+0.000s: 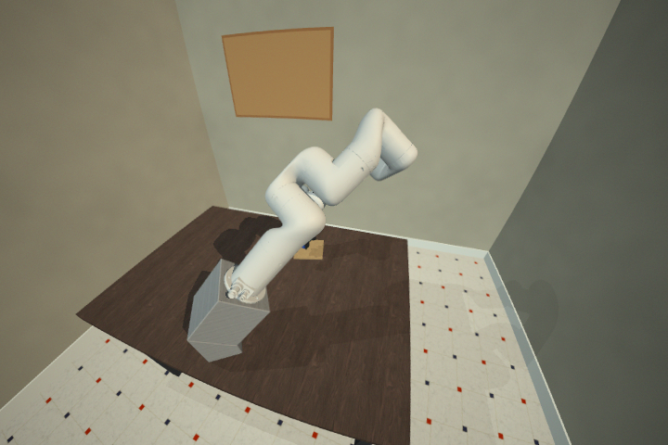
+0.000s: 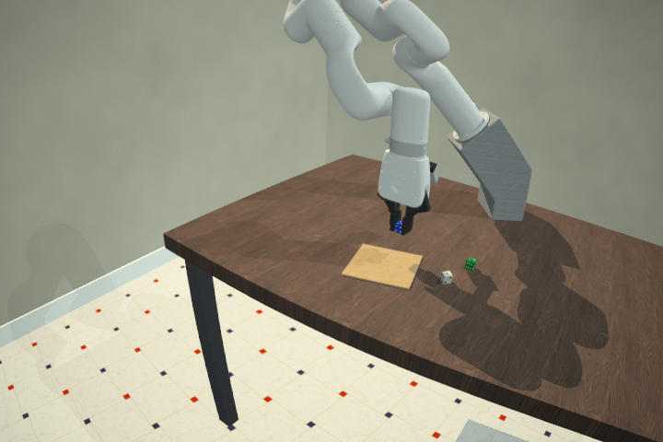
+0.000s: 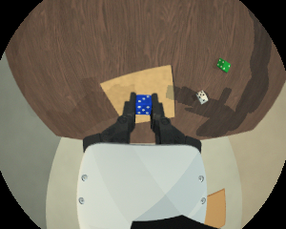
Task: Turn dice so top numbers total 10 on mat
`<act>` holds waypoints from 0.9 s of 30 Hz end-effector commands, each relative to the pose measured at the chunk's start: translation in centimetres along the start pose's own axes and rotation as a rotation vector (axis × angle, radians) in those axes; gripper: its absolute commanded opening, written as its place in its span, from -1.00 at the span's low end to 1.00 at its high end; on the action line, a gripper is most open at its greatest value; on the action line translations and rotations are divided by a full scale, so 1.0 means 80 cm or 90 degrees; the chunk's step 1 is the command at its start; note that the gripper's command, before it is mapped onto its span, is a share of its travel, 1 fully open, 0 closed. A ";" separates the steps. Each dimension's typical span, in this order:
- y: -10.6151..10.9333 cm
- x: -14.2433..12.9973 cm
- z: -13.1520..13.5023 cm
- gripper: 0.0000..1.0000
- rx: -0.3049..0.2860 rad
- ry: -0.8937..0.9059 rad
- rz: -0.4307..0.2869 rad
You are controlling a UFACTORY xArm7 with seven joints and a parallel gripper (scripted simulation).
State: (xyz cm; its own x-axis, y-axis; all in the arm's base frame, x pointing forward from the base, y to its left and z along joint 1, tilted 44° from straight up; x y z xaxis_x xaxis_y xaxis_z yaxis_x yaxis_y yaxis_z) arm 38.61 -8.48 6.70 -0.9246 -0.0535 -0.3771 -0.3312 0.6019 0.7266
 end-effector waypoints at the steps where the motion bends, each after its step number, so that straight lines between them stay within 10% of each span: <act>1: -0.023 -0.001 0.001 -0.69 0.000 0.000 -0.002; 27: -0.065 -0.002 0.001 -0.69 0.000 0.000 -0.002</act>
Point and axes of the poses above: the point where the finger pads meet when closed, its own y axis back along the fingers, its own z axis across the jaws, x = y × z, the point moved 3 cm from there along y, back along the fingers, and after that the axes turned 5 degrees about y, right-handed, at the moved point
